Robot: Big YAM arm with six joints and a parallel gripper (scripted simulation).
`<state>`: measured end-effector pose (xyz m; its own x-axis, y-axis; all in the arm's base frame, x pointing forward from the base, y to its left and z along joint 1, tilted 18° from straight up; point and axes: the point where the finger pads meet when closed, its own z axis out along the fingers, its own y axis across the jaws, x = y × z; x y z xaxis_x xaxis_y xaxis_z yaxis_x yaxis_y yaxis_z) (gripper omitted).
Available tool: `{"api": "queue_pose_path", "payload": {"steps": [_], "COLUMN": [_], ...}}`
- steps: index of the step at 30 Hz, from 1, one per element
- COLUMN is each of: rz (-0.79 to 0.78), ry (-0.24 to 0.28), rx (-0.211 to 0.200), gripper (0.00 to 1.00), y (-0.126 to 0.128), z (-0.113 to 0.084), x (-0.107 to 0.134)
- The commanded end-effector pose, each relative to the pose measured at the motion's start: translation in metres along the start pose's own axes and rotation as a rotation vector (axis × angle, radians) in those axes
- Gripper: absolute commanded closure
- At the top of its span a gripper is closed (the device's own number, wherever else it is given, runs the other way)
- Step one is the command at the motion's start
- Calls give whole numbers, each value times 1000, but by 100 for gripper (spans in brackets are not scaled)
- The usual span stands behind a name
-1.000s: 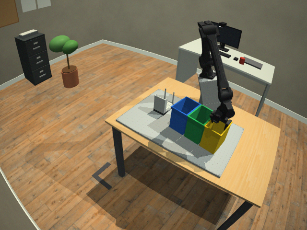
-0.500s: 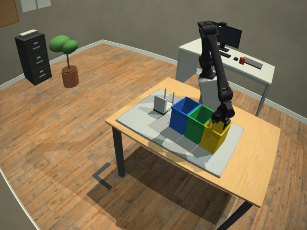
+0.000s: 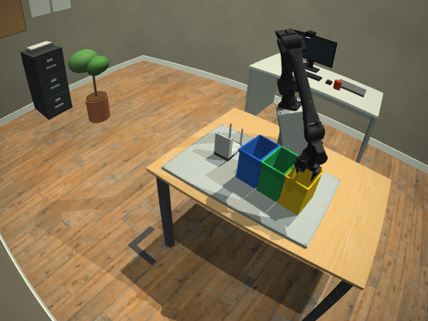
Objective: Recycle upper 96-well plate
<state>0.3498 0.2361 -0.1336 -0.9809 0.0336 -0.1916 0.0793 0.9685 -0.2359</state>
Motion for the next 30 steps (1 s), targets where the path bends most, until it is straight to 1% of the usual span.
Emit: {"api": "queue_pose_path", "payload": {"steps": [1,21,22,23,30], "rz": [5,5,12,24,9], "ry": [2,2,-5,-21,-29], "rx": [4,4,-3,-19,-27], "gripper": [18,18,18,18,18], "y": [1,1,1,3,14], "z": [5,5,-3,-14,-31], "x": [-11,-11,-14,-20,-14]}}
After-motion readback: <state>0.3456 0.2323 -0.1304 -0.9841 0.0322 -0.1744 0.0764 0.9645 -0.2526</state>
